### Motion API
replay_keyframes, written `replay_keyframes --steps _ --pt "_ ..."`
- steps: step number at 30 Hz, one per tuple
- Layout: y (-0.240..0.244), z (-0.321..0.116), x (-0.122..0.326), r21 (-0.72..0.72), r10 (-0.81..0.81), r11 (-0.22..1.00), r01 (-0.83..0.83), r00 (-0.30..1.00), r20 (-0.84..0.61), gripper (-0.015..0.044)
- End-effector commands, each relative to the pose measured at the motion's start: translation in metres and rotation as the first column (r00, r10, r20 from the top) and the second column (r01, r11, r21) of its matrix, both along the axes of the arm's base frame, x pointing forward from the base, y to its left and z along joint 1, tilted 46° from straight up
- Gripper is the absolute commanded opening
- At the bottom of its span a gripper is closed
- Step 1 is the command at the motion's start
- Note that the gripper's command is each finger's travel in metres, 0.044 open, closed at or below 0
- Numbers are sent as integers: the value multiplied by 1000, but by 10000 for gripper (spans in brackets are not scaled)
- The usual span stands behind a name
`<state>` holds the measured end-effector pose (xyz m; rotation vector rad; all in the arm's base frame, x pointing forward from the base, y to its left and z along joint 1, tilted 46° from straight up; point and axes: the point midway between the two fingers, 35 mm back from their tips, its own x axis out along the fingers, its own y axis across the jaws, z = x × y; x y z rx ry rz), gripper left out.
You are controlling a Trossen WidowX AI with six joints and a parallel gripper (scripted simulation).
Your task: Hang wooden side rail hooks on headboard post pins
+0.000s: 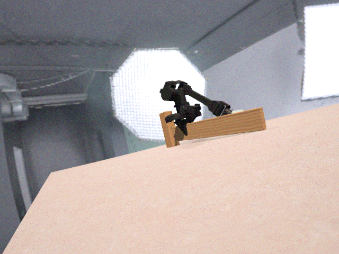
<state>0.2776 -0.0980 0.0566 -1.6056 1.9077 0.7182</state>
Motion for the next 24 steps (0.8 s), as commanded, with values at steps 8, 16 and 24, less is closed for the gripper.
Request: replay_keyframes --steps 8,16,24 --pt "1 5 4 -1 8 1000 -8 1000 10 0" --pt "0 5 4 -1 8 1000 -8 1000 10 0" --pt "-1 6 3 -1 8 1000 -8 1000 10 0"
